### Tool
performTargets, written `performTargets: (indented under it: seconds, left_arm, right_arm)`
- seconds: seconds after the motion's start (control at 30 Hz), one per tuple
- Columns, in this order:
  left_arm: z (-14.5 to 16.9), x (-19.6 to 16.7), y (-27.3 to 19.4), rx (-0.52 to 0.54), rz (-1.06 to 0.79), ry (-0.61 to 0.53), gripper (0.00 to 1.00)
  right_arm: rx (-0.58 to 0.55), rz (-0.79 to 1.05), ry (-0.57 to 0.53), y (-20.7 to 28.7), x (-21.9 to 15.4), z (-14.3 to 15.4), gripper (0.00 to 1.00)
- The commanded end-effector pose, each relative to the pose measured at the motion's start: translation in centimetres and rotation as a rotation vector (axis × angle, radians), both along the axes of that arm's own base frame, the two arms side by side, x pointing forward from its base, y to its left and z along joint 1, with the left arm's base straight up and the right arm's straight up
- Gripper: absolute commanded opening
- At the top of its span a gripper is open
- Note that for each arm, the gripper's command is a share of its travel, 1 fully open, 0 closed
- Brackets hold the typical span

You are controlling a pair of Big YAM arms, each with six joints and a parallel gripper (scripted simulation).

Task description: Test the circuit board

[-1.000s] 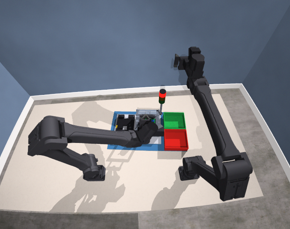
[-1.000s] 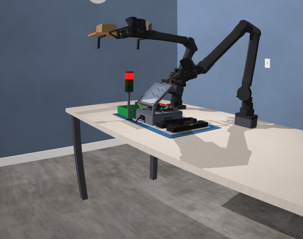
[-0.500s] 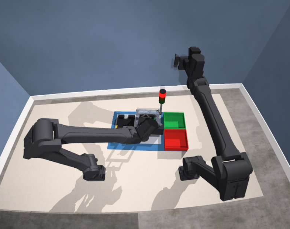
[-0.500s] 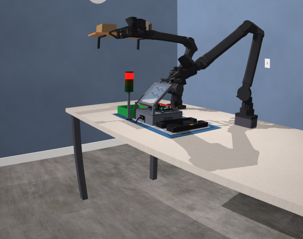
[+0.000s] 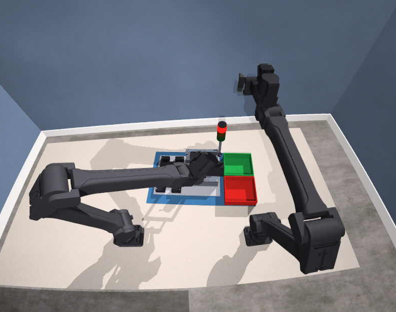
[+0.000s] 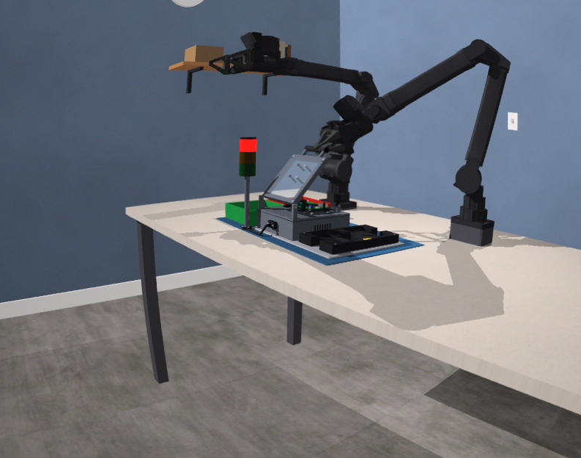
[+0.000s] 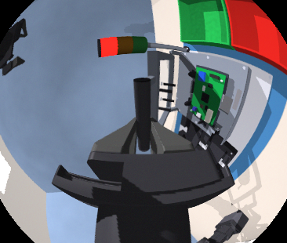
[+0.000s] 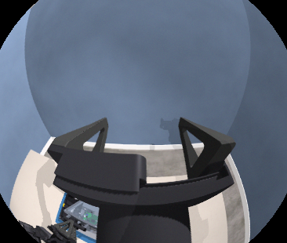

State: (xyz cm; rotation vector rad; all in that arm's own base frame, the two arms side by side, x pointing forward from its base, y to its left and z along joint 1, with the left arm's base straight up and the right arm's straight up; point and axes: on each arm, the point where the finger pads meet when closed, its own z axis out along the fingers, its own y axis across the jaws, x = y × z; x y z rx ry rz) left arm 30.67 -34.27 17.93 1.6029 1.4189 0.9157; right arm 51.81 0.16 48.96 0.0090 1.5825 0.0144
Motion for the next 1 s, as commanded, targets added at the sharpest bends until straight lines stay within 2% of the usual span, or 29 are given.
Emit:
performTargets:
  seconds: [0.0,0.5,0.97]
  left_arm:
    - [4.2,2.0,-0.7,-0.057,0.033,-0.01,0.09]
    - [3.8,3.6,-1.0,-0.012,0.028,0.096,0.09]
    - [4.7,5.3,-1.1,0.0,0.026,0.2,0.09]
  right_arm:
    - [-0.015,-0.004,-0.023,-0.2,0.0,0.9,1.0]
    - [-0.015,-0.004,-0.023,-0.2,0.0,0.9,1.0]
    - [-0.015,-0.004,-0.023,-0.2,0.0,0.9,1.0]
